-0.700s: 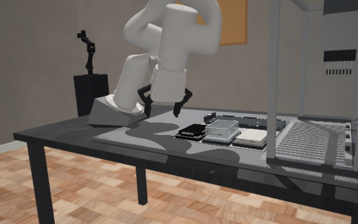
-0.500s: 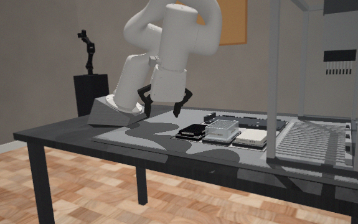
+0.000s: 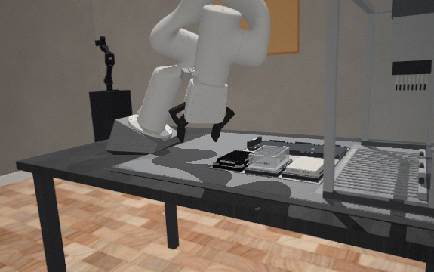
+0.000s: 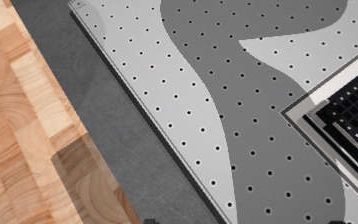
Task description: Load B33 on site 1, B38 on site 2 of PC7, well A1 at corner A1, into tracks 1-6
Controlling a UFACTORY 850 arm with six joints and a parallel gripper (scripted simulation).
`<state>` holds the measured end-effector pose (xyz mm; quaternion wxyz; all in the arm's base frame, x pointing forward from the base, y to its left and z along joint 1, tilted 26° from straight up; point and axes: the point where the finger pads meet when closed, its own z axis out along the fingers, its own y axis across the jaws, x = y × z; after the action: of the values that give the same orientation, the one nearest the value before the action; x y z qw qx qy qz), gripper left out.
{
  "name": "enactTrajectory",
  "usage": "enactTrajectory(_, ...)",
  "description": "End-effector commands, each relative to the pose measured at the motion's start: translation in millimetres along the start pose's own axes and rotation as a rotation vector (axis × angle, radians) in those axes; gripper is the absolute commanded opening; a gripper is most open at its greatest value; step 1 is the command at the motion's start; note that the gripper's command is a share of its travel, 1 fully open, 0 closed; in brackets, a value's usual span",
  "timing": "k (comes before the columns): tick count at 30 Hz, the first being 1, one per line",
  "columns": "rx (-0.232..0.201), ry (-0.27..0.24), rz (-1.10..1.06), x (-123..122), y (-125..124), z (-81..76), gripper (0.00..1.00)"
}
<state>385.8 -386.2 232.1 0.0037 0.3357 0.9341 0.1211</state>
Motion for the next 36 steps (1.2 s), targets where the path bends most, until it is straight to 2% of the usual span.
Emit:
enactTrajectory(1, -0.005, -0.014, -0.123, 1, 8, -1.3, 1.0)
enactTrajectory(17, -0.01, -0.057, -0.587, 7, 27, -1.3, 1.0)
enactTrajectory(36, 0.014, -0.112, -1.151, 16, 54, -1.0, 1.0)
